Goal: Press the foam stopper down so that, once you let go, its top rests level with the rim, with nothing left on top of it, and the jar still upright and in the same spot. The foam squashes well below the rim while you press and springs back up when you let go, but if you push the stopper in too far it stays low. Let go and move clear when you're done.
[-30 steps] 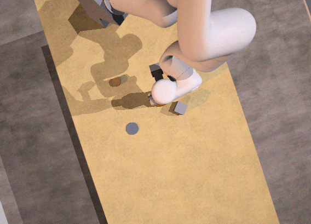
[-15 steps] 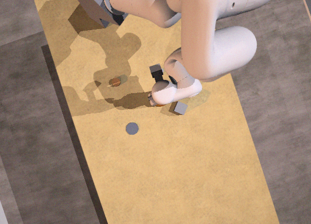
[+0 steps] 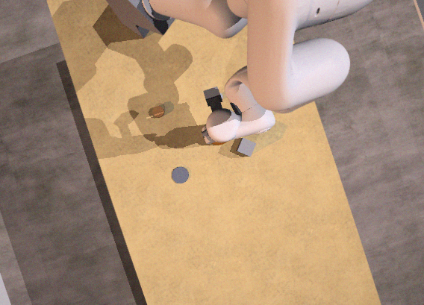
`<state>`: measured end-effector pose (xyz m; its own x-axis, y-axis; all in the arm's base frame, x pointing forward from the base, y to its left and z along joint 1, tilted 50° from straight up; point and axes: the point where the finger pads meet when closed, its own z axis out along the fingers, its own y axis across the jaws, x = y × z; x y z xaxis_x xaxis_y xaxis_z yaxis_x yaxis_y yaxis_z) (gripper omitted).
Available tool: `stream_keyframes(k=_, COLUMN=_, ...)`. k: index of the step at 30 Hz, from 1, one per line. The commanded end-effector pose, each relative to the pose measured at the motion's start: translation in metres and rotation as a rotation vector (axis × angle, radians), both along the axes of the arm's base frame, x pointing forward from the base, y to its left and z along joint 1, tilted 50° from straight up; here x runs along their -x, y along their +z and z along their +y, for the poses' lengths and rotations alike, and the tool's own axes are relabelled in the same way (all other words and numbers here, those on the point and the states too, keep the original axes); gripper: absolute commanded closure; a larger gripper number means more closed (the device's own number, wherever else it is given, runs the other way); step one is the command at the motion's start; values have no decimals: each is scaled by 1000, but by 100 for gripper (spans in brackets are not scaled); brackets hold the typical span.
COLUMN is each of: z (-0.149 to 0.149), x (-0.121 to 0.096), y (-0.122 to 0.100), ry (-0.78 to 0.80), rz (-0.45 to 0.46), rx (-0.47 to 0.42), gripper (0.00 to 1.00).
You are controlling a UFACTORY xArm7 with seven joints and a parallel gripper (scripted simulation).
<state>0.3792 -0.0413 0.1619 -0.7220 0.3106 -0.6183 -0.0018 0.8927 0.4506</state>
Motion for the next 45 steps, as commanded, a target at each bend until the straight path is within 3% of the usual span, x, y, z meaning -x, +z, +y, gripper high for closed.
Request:
stream_keyframes(k=1, z=0, x=-1, y=0, ry=-2, rz=-2, rx=0, gripper=100)
stream_keyframes(k=45, z=6, x=-15, y=-13, ry=-2, rz=-2, rx=0, gripper=100)
